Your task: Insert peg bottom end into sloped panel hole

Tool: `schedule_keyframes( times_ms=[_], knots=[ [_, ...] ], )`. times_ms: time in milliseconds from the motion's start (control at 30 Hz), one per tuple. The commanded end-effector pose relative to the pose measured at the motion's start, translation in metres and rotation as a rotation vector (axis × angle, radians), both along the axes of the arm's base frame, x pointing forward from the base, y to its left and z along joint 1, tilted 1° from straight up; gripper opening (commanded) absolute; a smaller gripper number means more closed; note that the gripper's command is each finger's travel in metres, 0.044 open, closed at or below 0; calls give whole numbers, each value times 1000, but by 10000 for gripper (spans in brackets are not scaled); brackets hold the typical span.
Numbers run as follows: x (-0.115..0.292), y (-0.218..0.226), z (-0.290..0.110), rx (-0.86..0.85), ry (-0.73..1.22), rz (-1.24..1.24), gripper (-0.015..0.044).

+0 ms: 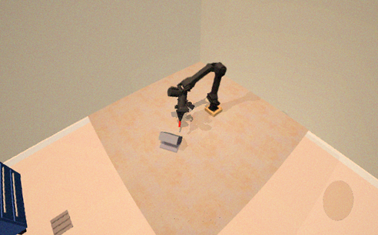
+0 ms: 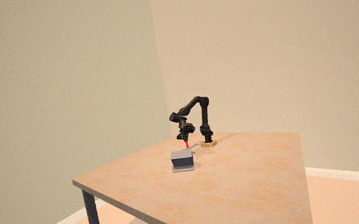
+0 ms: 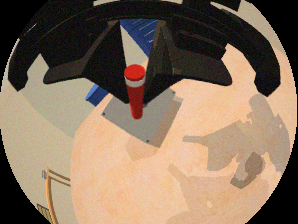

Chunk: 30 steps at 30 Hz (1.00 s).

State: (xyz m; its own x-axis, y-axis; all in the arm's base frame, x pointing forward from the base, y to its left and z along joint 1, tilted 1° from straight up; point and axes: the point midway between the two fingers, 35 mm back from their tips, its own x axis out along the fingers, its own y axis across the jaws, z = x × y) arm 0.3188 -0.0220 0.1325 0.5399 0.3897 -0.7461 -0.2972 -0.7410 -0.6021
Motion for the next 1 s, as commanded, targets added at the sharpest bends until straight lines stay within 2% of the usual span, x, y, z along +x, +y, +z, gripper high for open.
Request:
schedule_keyframes(
  times_ms=[0,967],
  knots=[
    [-1,-3,1,6,-23,-1,0],
    [4,-24,2,23,-138,-37,0]
  ],
)
